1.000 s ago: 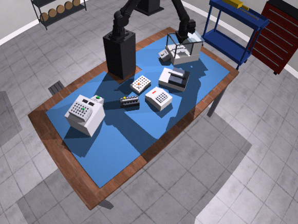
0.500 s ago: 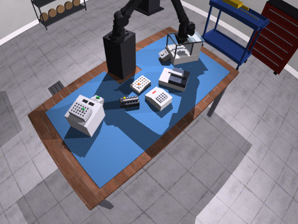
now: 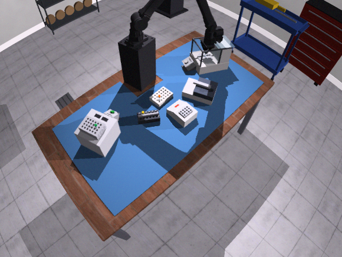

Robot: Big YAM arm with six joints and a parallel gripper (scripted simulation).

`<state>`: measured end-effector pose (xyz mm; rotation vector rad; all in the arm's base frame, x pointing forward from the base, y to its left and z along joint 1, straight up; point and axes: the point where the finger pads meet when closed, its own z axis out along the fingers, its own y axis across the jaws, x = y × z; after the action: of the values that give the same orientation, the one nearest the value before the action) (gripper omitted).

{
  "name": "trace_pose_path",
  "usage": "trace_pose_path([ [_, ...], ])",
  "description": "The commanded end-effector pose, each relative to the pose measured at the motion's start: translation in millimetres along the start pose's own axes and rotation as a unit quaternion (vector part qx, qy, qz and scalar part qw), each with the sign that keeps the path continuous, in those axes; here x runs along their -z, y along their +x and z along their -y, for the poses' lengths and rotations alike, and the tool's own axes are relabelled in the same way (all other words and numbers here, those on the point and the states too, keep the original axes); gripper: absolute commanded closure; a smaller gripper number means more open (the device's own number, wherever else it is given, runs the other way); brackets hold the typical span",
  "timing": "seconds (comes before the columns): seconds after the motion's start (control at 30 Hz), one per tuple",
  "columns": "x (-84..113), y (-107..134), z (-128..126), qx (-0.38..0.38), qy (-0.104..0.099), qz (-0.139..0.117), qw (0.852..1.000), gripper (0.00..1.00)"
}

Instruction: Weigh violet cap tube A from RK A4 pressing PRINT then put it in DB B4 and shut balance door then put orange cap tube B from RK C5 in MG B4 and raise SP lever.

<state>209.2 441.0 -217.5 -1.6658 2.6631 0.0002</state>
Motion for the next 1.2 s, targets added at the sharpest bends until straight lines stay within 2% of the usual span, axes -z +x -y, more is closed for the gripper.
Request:
trace_pose_path([
  [0.0,5.0,-11.0,-0.2,0.001,0.000,0.011,1.000,0.91],
  [0.63,5.0,-11.0,-0.2,0.001,0.000,0.011,1.000,0.91],
  [0.67,12.5,-11.7,-0.6,0.005,0.000,0.011,1.000,0.91],
  [0.8,-4.5,-8.7,-0.6,0.005,0.000,0.006,1.000,0.91],
  [0.9,-4.9,-10.4,-0.6,0.005,0.000,0.009,1.000,0.91],
  [0.93,4.2,-11.0,-0.2,0.001,0.000,0.011,1.000,0.91],
  [1.07,5.8,-9.3,-0.6,0.005,0.000,0.007,1.000,0.91],
  [1.17,-4.9,-7.7,-0.6,0.005,0.000,0.004,1.000,0.91],
])
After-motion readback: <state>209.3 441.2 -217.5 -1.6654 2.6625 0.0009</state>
